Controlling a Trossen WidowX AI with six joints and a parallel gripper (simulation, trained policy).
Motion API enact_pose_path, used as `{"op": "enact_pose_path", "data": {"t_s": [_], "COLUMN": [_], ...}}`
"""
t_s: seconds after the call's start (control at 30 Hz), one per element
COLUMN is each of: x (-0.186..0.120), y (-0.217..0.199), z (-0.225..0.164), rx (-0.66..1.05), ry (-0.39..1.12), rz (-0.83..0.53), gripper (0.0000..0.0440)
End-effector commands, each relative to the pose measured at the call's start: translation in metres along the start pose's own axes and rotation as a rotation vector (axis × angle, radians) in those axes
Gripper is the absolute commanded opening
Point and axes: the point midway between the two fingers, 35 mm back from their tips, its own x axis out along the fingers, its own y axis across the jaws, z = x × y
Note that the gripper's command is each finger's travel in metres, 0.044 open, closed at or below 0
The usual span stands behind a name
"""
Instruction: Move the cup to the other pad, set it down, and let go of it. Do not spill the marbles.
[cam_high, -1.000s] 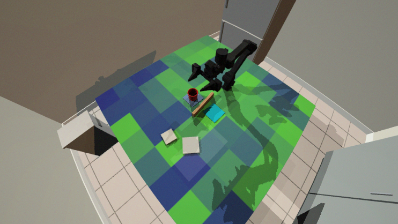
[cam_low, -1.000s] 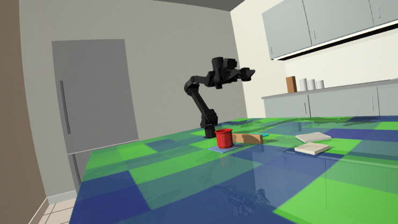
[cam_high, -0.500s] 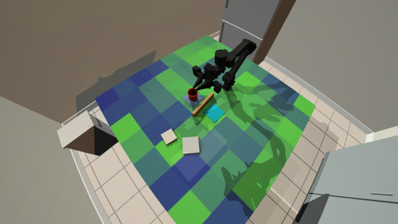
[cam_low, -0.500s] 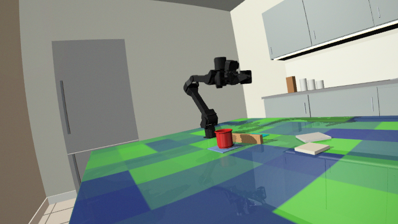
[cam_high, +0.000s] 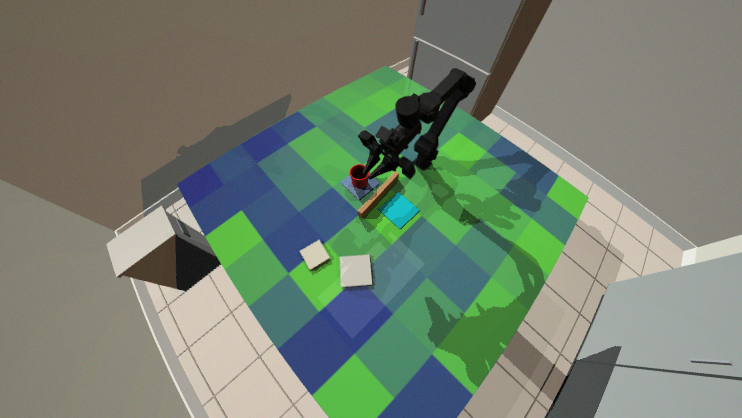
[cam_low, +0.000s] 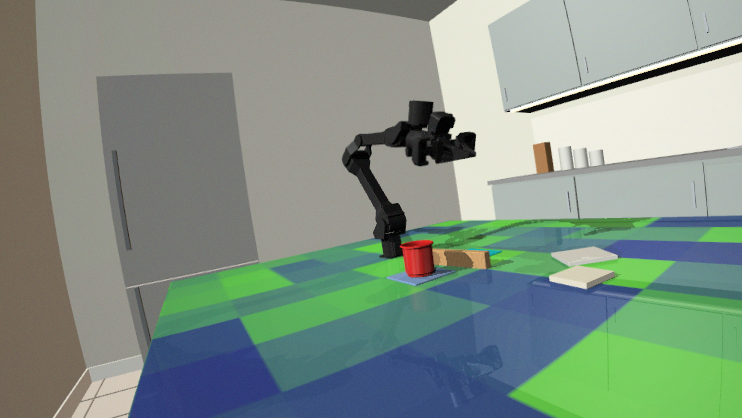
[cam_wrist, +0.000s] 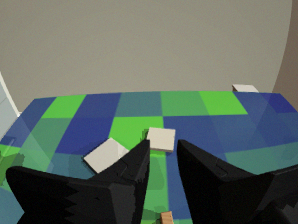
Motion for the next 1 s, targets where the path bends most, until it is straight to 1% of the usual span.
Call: {"op": "enact_pose_path", "data": {"t_s": [0.0, 0.57, 0.97], "x": [0.002, 0.009, 0.009], "y": [0.002, 0.01, 0.008], "z": [0.0, -0.022, -0.04], "rx": [0.013, 0.029, 0.007], "ry": [0.04, 0.315, 0.511], "rz": [-0.002, -0.016, -0.045], "gripper": [0.009, 0.0079, 0.0098]}}
